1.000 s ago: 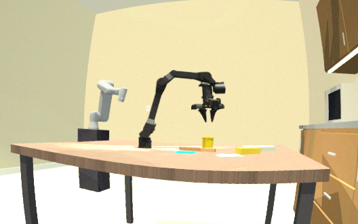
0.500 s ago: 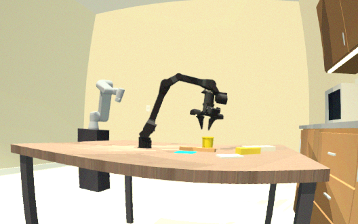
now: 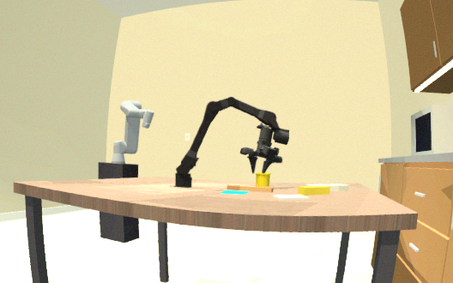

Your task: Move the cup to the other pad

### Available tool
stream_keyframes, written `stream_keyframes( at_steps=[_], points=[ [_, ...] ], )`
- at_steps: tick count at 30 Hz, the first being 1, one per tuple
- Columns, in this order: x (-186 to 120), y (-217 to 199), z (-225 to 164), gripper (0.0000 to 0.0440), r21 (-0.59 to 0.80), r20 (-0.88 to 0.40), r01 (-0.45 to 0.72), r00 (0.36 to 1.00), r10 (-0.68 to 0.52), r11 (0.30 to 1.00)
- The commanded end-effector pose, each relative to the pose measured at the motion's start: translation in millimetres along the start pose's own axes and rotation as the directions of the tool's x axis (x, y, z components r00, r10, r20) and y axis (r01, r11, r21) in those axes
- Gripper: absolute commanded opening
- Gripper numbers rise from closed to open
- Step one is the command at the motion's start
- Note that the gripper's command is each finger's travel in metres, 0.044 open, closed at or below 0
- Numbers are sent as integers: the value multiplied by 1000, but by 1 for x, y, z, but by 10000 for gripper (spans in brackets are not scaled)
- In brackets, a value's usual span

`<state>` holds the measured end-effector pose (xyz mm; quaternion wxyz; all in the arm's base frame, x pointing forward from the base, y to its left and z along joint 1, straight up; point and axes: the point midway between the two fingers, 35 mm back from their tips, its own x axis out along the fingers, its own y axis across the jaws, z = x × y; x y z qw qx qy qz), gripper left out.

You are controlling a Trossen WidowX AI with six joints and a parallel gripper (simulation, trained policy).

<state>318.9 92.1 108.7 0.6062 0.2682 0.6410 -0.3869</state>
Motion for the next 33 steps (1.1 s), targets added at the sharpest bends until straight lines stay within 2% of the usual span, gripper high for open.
stream_keyframes(
  at_steps=[1, 10, 19, 33],
  points=[
    [19, 0, 0, 209, -9, -3, 32, 999, -32, 999],
    [46, 1, 0, 201, -55, -11, 49, 999, -49, 997],
    [52, -3, 4, 0, -90, 5, 42, 999, -42, 995],
    [29, -16, 8, 0, -62, 7, 10, 1000, -10, 998]
  ],
)
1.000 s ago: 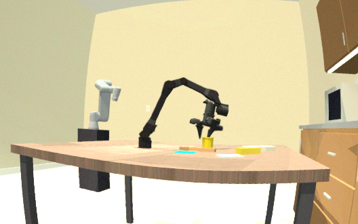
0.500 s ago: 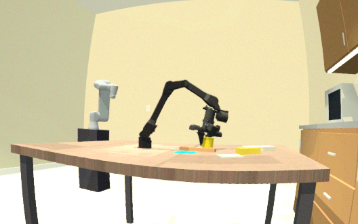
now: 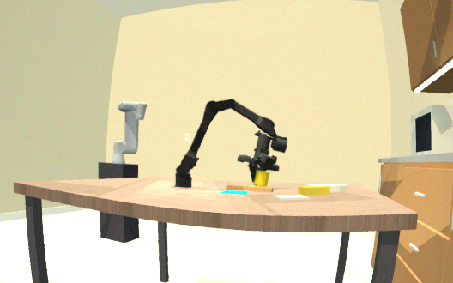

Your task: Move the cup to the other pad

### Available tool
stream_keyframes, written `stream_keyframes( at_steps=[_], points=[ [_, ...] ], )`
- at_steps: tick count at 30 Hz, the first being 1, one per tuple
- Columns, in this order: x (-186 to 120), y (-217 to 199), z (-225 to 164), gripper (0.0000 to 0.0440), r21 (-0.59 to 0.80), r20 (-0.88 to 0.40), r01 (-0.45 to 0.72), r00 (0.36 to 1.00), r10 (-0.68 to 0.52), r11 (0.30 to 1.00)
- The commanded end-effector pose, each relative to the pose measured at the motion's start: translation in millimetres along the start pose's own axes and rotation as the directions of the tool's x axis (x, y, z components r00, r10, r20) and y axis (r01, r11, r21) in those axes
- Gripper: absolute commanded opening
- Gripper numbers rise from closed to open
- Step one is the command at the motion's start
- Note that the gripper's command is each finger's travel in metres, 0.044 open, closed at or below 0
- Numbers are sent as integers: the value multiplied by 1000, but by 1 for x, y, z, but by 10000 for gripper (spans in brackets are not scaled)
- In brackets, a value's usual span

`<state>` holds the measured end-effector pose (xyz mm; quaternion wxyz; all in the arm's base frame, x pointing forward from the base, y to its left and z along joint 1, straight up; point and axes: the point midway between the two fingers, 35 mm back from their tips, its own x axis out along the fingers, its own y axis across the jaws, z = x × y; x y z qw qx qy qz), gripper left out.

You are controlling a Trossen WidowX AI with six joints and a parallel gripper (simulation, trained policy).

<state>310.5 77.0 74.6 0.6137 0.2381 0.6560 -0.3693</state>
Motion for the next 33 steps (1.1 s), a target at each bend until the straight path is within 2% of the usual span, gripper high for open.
stream_keyframes(
  at_steps=[1, 11, 17, 33],
  points=[
    [-10, -9, 1, 0, 19, 1, -12, 1000, 12, 1000],
    [-39, -30, 8, 13, 98, 3, -53, 999, 53, 994],
    [-52, -39, 16, 7, 152, 13, -83, 997, 82, 985],
    [-66, -63, 57, 0, 294, 68, -166, 986, 153, 941]
  ],
)
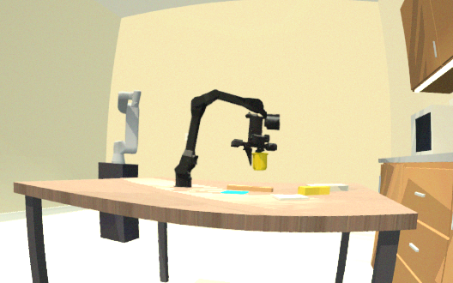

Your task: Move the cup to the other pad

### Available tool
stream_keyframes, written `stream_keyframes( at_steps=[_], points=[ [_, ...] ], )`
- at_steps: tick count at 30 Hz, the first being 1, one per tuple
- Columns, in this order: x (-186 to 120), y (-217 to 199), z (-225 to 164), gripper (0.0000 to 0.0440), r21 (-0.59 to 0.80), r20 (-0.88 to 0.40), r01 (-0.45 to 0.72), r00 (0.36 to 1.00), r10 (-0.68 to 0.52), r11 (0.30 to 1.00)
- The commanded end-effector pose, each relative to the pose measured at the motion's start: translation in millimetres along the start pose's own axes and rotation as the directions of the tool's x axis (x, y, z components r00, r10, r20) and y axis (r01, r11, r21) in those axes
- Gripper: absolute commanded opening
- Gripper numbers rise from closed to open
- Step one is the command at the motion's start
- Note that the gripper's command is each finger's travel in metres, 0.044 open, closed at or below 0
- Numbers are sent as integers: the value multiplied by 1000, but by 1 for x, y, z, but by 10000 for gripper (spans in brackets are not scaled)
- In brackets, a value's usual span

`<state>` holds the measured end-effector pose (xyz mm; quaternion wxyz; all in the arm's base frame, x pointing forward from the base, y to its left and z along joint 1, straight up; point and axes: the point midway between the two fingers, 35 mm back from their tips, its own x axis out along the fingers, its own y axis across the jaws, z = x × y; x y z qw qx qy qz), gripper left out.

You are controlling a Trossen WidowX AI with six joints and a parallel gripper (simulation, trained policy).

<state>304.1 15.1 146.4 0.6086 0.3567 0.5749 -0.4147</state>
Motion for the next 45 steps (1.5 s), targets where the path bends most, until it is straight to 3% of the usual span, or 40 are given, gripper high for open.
stream_keyframes(
  at_steps=[1, 24, 45],
  points=[
    [-6, -4, 15, 0, 43, 20, -34, 999, 33, 998],
    [4, -41, 77, 0, 214, 70, -97, 994, 84, 972],
    [41, -73, 96, 1, 322, 88, -111, 992, 87, 940]
  ],
)
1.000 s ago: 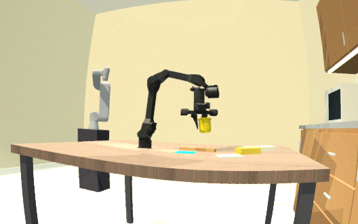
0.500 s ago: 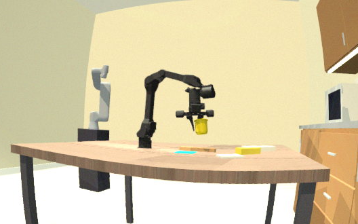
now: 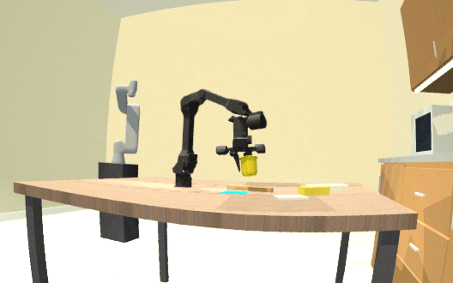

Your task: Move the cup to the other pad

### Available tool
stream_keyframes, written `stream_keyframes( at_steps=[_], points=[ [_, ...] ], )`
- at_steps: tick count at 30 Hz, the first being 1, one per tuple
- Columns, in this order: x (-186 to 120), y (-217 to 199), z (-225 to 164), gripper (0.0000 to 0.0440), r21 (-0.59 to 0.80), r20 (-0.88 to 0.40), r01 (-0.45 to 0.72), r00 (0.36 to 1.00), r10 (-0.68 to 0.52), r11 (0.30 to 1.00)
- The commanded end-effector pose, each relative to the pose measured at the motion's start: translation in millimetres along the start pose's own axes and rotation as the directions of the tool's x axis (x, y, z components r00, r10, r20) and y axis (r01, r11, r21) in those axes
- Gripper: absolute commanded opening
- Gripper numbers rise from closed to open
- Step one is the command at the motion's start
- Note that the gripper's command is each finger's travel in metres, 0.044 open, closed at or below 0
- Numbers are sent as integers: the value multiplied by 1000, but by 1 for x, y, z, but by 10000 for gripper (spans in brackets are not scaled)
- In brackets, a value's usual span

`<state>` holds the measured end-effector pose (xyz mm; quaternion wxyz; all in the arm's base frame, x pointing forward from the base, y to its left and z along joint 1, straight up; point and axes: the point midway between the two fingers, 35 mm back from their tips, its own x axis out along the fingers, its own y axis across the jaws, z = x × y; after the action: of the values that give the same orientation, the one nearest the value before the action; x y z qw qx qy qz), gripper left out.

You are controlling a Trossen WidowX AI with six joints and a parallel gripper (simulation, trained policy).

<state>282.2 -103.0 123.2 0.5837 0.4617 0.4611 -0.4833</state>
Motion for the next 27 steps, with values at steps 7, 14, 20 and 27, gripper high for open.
stream_keyframes(
  at_steps=[7, 14, 20, 27],
  points=[
    [21, -17, 1, 2, 39, 1, -1, 1000, 1, 999],
    [36, -30, -1, 15, 63, -2, 10, 1000, -10, 998],
    [47, -43, -4, 41, 88, -4, 30, 1000, -30, 996],
    [55, -50, -1, 95, 113, 9, 23, 1000, -24, 993]
  ],
)
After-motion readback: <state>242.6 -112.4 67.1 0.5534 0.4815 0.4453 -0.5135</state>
